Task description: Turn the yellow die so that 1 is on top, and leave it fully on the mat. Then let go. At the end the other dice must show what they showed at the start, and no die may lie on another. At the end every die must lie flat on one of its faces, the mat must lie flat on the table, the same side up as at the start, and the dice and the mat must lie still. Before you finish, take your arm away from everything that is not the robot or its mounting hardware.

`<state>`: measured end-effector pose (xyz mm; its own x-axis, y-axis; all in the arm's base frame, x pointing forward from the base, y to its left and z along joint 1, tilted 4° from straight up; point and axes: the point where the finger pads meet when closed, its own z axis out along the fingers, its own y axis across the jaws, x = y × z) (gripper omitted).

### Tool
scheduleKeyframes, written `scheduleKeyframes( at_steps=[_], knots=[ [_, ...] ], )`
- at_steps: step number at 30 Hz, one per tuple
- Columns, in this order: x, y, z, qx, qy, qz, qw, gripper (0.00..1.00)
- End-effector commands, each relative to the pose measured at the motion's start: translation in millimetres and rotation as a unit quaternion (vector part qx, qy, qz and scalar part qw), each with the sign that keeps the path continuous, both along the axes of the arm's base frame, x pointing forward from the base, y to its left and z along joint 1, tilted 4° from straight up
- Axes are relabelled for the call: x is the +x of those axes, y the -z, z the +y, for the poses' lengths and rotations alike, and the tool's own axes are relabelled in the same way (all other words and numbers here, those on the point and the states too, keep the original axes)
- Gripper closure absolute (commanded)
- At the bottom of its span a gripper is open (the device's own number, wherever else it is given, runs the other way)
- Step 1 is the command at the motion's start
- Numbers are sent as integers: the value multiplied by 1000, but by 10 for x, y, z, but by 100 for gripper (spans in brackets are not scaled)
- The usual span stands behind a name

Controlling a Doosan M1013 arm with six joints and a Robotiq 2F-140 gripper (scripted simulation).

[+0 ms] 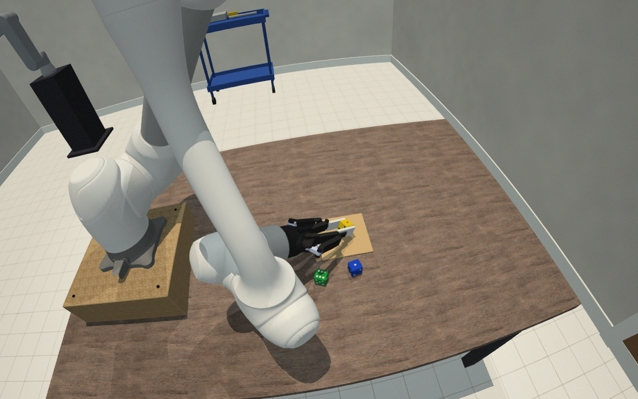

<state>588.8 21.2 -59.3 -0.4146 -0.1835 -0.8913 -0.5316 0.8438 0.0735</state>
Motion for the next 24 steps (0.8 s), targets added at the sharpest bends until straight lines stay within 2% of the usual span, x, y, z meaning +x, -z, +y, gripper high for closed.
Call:
scheduleKeyframes(
  at_steps=[1,24],
  knots=[
    [0,8,1,0,0,0,1000,84],
    [-2,111,8,0,0,0,1000,84]
  ],
)
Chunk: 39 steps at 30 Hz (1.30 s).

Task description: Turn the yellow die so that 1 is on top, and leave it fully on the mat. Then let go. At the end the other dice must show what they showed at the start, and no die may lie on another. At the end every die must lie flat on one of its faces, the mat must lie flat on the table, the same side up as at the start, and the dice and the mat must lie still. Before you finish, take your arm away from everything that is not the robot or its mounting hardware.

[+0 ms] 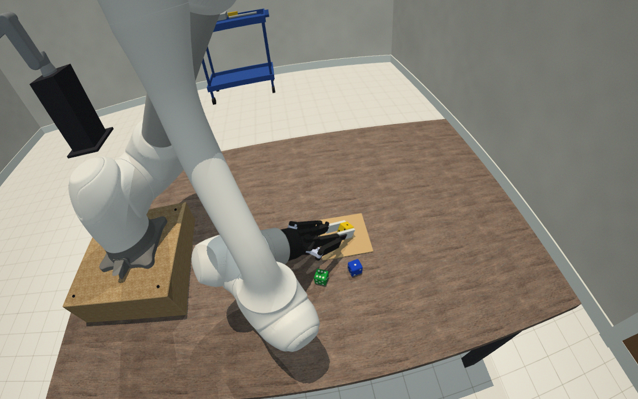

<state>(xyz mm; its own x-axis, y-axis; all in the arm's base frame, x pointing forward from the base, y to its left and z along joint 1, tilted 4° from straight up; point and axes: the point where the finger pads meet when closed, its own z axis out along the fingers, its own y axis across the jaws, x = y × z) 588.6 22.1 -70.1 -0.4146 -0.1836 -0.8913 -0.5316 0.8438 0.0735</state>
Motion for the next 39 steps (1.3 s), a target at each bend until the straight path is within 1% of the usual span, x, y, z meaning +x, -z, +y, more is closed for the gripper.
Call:
scheduleKeyframes(
  at_steps=[1,37,38,39],
  knots=[
    [0,3,0,0,0,0,1000,84],
    [0,3,0,0,0,0,1000,84],
    [0,3,0,0,0,0,1000,82],
    [0,3,0,0,0,0,1000,82]
  ],
)
